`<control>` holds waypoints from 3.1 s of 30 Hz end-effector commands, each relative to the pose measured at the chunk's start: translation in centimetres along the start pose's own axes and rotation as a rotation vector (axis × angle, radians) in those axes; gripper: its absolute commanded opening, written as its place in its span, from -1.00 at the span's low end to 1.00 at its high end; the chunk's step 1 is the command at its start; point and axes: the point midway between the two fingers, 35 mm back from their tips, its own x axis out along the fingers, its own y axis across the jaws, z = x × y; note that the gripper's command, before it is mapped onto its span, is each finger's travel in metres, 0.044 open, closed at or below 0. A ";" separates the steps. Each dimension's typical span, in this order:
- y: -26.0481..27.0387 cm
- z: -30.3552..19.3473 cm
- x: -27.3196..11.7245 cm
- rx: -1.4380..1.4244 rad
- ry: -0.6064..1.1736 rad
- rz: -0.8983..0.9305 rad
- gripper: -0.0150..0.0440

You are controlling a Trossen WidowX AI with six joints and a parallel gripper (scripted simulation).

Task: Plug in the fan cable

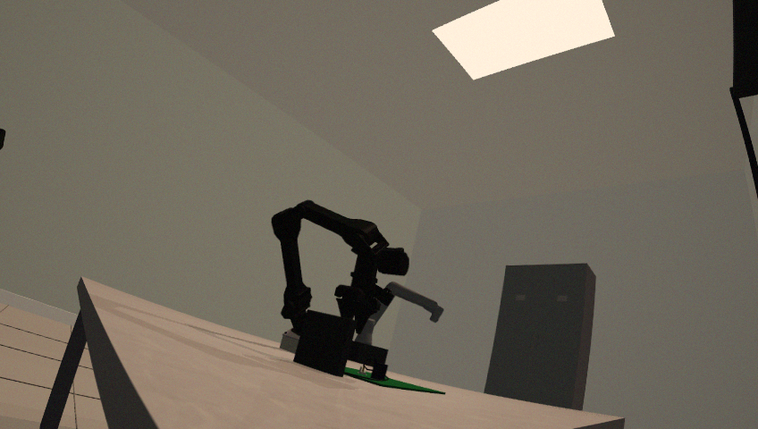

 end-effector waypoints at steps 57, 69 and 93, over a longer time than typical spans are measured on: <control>0.5 9.5 7.0 -0.098 0.026 -0.041 1.00; 0.4 9.3 8.8 -0.098 0.027 -0.042 1.00; 0.4 9.4 8.6 -0.091 0.022 -0.040 -0.27</control>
